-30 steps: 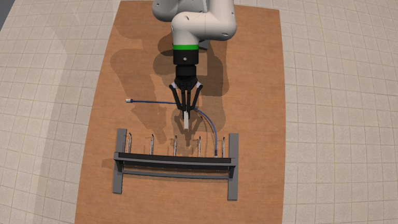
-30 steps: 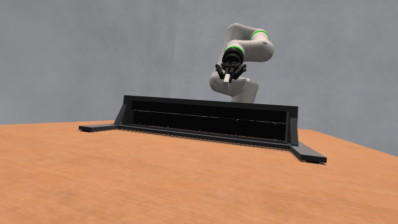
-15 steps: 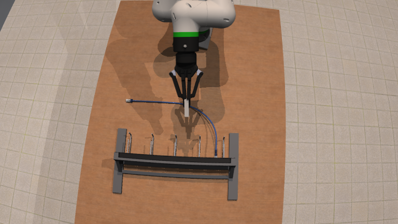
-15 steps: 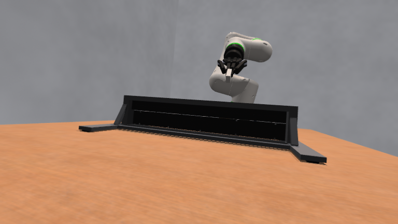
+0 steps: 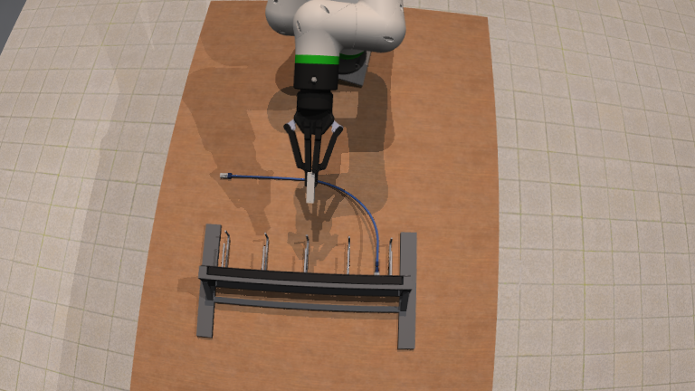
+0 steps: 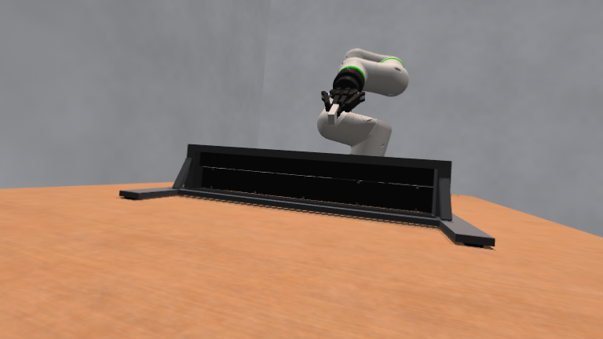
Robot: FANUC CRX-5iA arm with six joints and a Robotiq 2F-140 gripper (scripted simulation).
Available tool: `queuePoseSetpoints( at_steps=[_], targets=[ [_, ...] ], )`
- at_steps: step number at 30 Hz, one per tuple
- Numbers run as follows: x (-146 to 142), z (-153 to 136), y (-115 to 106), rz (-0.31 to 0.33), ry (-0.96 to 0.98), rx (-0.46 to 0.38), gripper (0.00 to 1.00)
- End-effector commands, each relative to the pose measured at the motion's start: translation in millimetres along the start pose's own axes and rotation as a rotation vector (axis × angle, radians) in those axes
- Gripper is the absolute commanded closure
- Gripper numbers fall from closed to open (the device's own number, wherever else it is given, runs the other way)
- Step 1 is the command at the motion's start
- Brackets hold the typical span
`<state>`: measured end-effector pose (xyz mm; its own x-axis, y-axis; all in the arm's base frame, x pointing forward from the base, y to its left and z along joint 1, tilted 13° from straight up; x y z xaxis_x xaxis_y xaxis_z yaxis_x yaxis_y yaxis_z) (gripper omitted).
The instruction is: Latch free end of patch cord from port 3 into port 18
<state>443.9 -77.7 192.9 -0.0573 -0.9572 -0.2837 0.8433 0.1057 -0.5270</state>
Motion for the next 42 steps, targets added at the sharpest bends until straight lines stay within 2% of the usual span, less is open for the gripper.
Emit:
queuePoseSetpoints(
  at_steps=[1,8,16,30,37,42],
  targets=[
    [15.5,2.2,0.7,0.024,-0.001,-0.008,1.0],
    [45.5,4.9,1.5,0.024,-0.001,-0.008,1.0],
    [63.4,6.4,1.9,0.024,-0.001,-0.008,1.0],
    [67.3,6.8,5.9,0.024,-0.001,-0.008,1.0],
    [66.6,6.5,33.9,0.024,-0.001,-0.008,1.0],
    [65.5,6.1,81.7,0.024,-0.001,-0.008,1.0]
  ],
)
Point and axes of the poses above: the point where the finger pads meet when closed, its own y axis out along the fingers, its own x axis across the jaws, z = x × y, the point moved 3 cm from there along -y, back along the fingers, and after that the axes turned 5 degrees about y, right-handed, at the moved point
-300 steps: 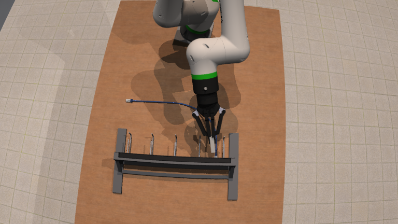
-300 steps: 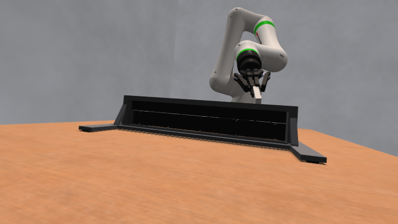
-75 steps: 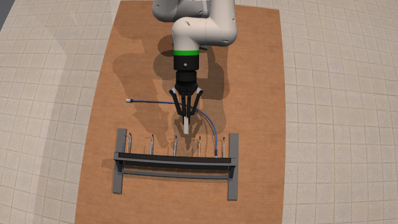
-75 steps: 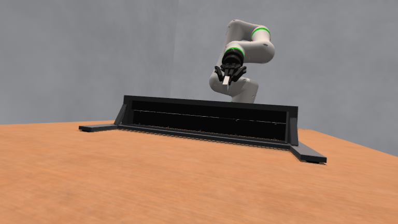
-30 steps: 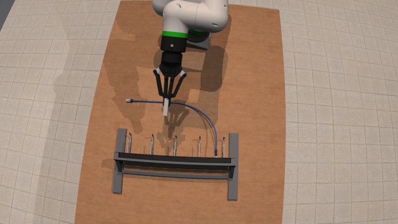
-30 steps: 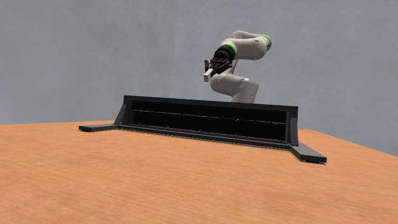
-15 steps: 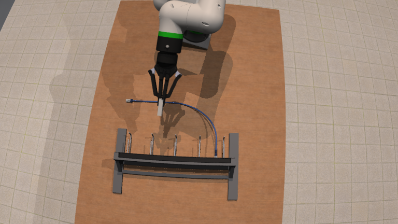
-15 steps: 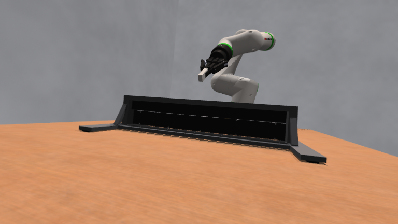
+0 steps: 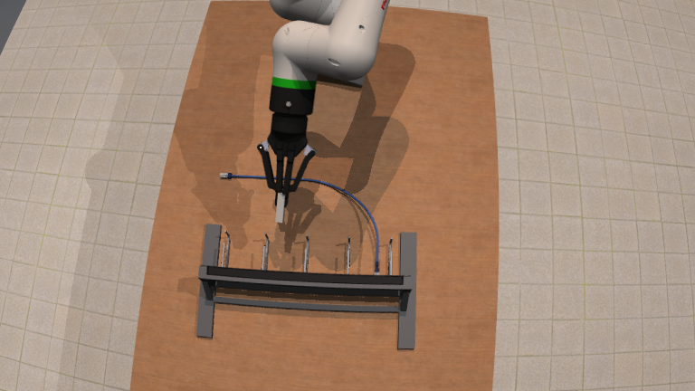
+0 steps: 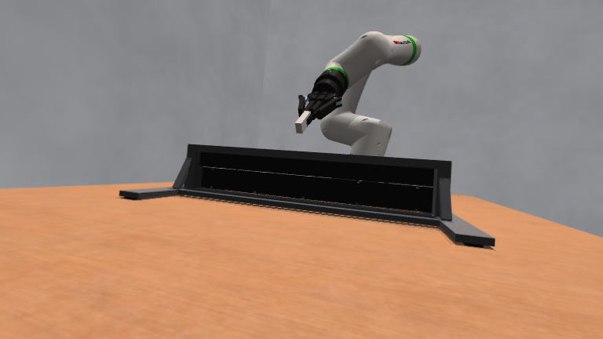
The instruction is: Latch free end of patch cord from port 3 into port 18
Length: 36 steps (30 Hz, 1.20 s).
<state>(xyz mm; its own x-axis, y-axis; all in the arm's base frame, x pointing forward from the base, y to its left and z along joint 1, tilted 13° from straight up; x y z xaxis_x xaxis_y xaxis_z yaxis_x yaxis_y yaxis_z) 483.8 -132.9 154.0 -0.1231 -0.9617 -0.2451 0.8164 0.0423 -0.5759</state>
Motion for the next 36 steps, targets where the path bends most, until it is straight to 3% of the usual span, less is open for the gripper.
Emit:
queuePoseSetpoints(
  at_steps=[1,2,7,11,36],
  targets=[
    [1.3,2.4,33.4,0.101,-0.007,0.028,1.0],
    [1.3,2.4,33.4,0.101,-0.007,0.028,1.0],
    [-3.0,3.6,76.7,0.101,-0.007,0.028,1.0],
    [-4.5,4.0,91.7,0.101,-0.007,0.028,1.0],
    [-4.7,4.1,93.4,0.101,-0.007,0.028,1.0]
  ],
)
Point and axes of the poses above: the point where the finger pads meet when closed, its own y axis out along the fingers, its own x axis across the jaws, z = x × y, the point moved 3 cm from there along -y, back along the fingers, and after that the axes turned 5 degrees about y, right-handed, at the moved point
